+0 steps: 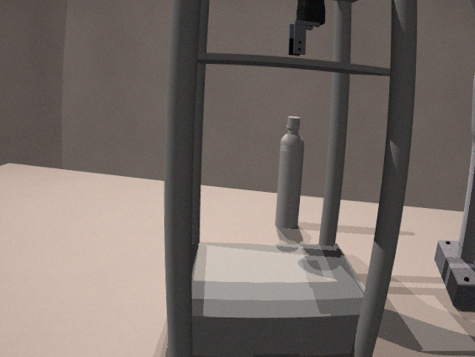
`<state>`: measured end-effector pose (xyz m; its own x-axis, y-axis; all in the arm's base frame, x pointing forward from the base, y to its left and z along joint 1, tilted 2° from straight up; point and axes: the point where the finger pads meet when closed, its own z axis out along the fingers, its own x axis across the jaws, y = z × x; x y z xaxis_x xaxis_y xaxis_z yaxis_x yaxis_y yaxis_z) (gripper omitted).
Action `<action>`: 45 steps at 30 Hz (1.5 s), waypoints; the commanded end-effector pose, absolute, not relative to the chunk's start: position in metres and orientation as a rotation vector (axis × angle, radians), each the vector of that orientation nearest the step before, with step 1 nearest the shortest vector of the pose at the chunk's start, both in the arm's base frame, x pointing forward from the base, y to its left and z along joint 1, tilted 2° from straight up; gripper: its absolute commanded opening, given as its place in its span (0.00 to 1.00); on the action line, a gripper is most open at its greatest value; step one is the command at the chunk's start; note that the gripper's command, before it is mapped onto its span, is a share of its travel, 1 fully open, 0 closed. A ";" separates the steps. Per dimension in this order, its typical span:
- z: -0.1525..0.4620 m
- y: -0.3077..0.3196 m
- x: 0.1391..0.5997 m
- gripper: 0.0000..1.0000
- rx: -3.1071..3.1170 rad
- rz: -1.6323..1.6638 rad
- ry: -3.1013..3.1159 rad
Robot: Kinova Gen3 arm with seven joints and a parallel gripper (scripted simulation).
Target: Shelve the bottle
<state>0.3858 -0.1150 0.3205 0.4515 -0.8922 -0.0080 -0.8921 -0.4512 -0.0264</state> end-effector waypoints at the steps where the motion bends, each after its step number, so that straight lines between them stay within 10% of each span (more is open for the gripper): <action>1: 0.322 -0.115 0.387 1.00 -2.653 -0.020 1.629; 24: 0.369 -0.089 0.448 1.00 -2.602 -0.294 1.533; 45: 0.563 0.030 0.556 1.00 -2.262 -0.848 1.193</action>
<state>0.5534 0.0157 0.5384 0.4390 -0.8500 0.2912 -0.6122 -0.5203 -0.5954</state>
